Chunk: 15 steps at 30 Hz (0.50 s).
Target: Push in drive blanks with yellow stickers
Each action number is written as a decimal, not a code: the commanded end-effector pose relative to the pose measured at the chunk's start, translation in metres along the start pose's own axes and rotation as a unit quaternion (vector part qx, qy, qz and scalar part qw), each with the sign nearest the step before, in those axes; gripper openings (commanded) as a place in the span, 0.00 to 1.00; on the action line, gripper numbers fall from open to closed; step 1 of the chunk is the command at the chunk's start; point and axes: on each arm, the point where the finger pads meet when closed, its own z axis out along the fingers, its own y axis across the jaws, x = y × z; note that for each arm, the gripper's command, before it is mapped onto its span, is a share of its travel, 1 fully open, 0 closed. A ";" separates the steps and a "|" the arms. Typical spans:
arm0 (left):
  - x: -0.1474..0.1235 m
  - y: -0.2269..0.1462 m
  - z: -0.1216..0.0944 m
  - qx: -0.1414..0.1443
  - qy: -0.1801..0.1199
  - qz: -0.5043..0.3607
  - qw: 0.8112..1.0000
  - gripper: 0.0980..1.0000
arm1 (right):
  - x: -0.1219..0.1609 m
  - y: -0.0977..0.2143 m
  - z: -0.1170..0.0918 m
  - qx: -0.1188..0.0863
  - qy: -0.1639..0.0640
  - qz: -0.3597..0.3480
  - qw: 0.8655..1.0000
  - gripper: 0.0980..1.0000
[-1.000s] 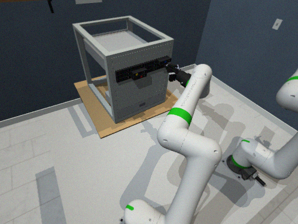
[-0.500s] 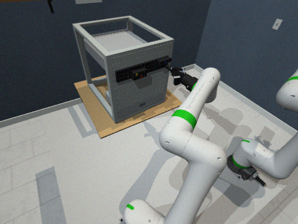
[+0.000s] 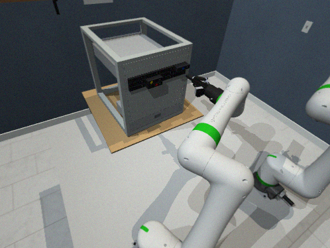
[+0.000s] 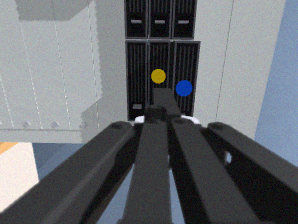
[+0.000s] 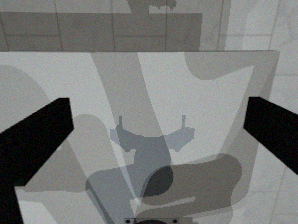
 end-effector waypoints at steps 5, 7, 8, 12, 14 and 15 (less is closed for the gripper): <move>0.004 0.002 0.000 -0.001 0.000 -0.001 1.000 0.00 | 0.000 0.000 -0.001 0.000 0.001 0.000 1.000 1.00; 0.007 0.002 0.000 -0.001 0.000 -0.001 1.000 0.00 | 0.000 0.000 -0.001 0.000 0.001 0.000 1.000 1.00; 0.009 0.002 0.000 -0.001 0.000 -0.001 1.000 0.00 | 0.000 0.000 -0.001 0.000 0.001 0.000 1.000 1.00; 0.018 0.002 0.000 -0.001 0.000 -0.001 1.000 0.00 | 0.000 0.000 -0.001 0.000 0.001 0.000 1.000 1.00; 0.024 0.002 0.000 -0.001 0.000 -0.001 1.000 0.00 | 0.000 0.000 -0.001 0.000 0.001 0.000 1.000 1.00; 0.024 0.002 0.000 -0.001 0.000 -0.001 1.000 0.00 | 0.000 0.000 -0.001 0.000 0.001 0.000 1.000 1.00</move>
